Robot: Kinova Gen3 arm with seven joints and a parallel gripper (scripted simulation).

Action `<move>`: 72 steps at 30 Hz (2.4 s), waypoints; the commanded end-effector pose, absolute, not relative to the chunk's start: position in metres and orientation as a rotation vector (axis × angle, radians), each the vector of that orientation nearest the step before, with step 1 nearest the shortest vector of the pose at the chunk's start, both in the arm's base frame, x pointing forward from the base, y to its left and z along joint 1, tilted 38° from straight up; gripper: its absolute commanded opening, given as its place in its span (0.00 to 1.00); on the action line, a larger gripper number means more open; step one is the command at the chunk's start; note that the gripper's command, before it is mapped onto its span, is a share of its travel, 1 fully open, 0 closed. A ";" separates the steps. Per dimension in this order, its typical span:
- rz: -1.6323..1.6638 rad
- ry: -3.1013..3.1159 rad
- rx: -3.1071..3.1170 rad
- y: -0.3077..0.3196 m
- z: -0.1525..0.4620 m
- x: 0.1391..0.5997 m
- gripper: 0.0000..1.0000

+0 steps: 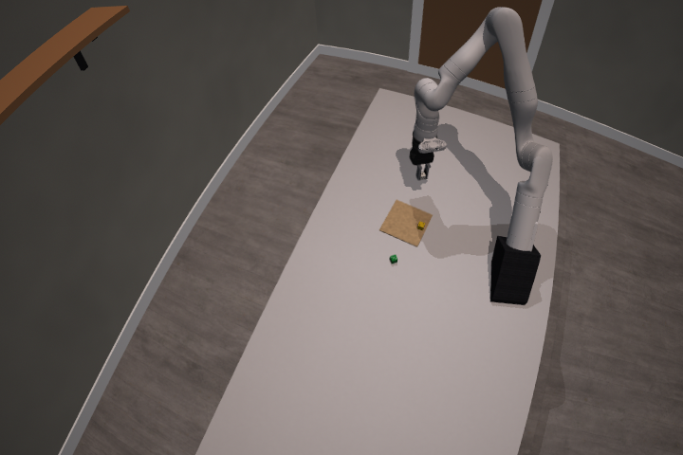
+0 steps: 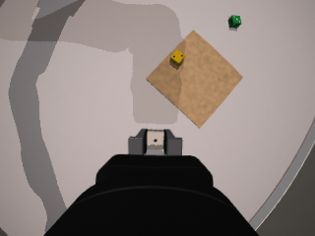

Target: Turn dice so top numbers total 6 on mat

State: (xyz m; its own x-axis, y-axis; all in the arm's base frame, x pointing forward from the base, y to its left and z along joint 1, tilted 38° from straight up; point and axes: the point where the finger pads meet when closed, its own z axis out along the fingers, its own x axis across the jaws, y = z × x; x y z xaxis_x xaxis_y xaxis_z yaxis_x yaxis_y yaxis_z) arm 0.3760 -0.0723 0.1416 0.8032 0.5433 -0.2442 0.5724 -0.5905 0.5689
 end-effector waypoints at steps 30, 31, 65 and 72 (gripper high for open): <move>0.112 0.352 2.452 -0.058 0.135 0.388 0.40; 0.120 0.328 2.455 -0.058 0.135 0.389 0.40; 0.429 -0.592 2.455 -0.042 0.129 0.411 0.40; 0.488 -0.779 2.420 -0.040 0.129 0.414 0.40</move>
State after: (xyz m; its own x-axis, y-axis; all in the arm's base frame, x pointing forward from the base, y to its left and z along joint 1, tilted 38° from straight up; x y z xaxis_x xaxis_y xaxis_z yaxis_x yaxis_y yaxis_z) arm 0.4132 -0.0425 0.1293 0.7802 -0.4121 0.4706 -0.6038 -0.6928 0.3943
